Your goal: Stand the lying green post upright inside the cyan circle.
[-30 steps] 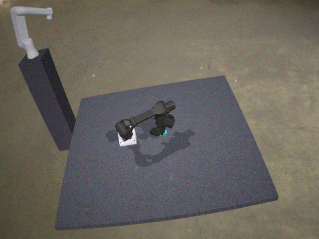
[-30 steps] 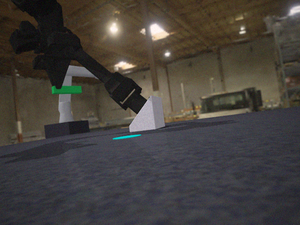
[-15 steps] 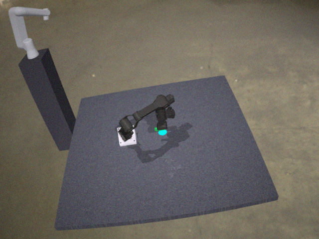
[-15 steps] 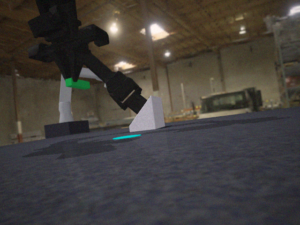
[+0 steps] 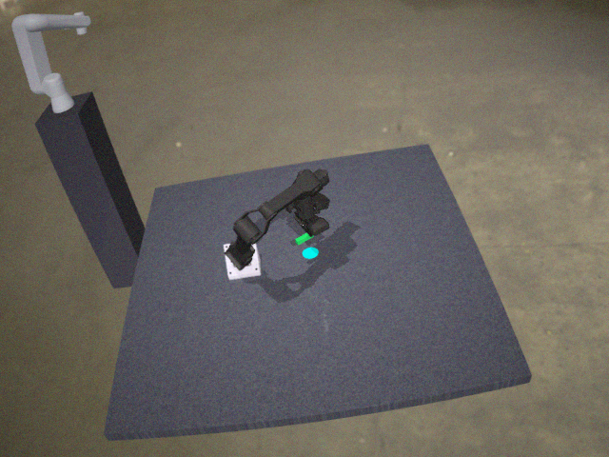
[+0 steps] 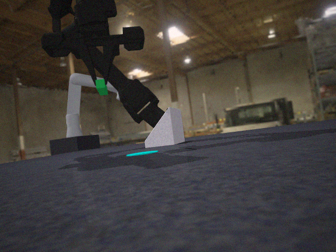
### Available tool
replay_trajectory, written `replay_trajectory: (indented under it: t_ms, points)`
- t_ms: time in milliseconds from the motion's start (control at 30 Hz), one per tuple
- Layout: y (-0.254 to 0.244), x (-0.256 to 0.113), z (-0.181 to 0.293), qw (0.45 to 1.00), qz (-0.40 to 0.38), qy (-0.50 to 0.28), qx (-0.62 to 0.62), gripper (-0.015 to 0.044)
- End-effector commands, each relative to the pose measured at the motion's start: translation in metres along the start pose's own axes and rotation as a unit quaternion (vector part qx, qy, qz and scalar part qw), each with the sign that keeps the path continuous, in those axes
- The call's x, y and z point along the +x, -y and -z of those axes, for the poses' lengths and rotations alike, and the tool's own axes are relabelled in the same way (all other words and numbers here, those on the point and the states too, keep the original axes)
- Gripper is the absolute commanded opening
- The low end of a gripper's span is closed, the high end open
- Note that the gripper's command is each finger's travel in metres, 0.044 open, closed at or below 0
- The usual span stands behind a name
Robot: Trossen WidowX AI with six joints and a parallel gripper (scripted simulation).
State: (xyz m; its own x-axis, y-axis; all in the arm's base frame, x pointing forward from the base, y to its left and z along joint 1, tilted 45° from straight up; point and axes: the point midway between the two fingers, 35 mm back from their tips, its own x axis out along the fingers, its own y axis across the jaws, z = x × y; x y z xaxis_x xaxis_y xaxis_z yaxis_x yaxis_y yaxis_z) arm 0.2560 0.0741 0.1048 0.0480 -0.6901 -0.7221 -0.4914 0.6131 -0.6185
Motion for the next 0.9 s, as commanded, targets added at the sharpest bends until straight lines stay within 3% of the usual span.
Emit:
replay_trajectory:
  t_ms: [0, 500, 867]
  points:
    - [-0.013, -0.002, -0.006, 0.997, -0.002, 0.001, -0.071, 0.0023]
    - [-0.06, -0.005, -0.018, 0.946, 0.002, -0.004, -0.325, 0.0023]
    - [-0.062, -0.002, -0.017, 0.942, -0.011, -0.001, -0.335, 0.0023]
